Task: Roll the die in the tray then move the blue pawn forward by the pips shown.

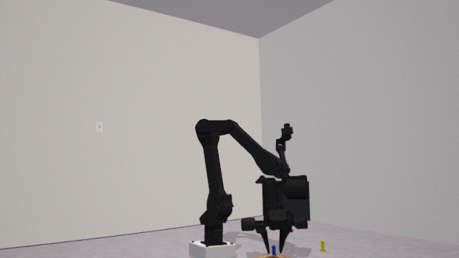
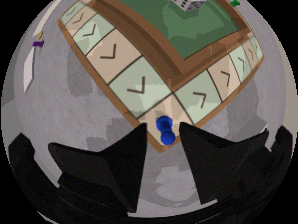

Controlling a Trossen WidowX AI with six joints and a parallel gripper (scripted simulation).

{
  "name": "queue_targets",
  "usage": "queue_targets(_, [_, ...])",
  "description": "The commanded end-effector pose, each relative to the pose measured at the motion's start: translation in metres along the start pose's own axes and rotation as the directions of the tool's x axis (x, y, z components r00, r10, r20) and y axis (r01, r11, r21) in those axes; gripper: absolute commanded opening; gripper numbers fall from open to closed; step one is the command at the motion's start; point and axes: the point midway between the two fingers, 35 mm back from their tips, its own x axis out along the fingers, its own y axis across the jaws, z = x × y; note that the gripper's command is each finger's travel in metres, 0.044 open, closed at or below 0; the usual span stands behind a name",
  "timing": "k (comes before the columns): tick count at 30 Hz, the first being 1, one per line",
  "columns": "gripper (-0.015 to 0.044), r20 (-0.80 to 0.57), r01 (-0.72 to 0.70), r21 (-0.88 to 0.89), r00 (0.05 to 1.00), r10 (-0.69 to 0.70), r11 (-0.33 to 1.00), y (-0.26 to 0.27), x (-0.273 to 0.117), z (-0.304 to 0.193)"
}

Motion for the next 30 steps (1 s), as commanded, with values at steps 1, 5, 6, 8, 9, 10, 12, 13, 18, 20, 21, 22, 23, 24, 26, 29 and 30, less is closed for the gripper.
queue_targets(1, [0.0069, -0.007, 0.007, 0.005, 1.000, -0.007, 1.000, -0.001, 0.003, -0.001])
queue_targets(5, [0.0042, -0.007, 0.007, 0.005, 1.000, -0.007, 1.000, -0.001, 0.003, -0.001])
queue_targets(6, [0.0035, -0.007, 0.007, 0.005, 1.000, -0.007, 1.000, -0.001, 0.003, -0.001])
queue_targets(8, [0.0022, -0.007, 0.007, 0.005, 1.000, -0.007, 1.000, -0.001, 0.003, -0.001])
queue_targets(9, [0.0015, -0.007, 0.007, 0.005, 1.000, -0.007, 1.000, -0.001, 0.003, -0.001])
queue_targets(10, [0.0009, -0.007, 0.007, 0.005, 1.000, -0.007, 1.000, -0.001, 0.003, -0.001])
queue_targets(12, [0.0000, -0.007, 0.007, 0.005, 1.000, -0.007, 1.000, -0.001, 0.002, -0.001])
queue_targets(13, [0.0000, -0.007, 0.007, 0.005, 1.000, -0.007, 1.000, -0.001, 0.000, -0.001])
queue_targets(18, [0.0000, -0.007, 0.007, 0.005, 1.000, -0.007, 1.000, 0.005, -0.022, 0.002])
queue_targets(20, [0.0000, -0.007, 0.007, 0.005, 1.000, -0.006, 1.000, 0.007, -0.032, 0.003])
queue_targets(21, [0.0000, -0.006, 0.006, 0.005, 1.000, -0.006, 1.000, 0.008, -0.037, 0.003])
queue_targets(22, [0.0000, -0.006, 0.006, 0.005, 1.000, -0.006, 1.000, 0.009, -0.042, 0.003])
queue_targets(23, [0.0000, -0.005, 0.006, 0.005, 1.000, -0.006, 1.000, 0.009, -0.047, 0.004])
queue_targets(24, [0.0000, -0.005, 0.006, 0.005, 1.000, -0.006, 1.000, 0.010, -0.052, 0.004])
queue_targets(26, [0.0000, -0.004, 0.005, 0.004, 1.000, -0.005, 1.000, 0.010, -0.062, 0.004])
queue_targets(29, [0.0000, -0.003, 0.005, 0.004, 1.000, -0.005, 1.000, 0.010, -0.077, 0.004])
queue_targets(30, [0.0000, -0.004, 0.005, 0.004, 1.000, -0.005, 1.000, 0.010, -0.082, 0.004])
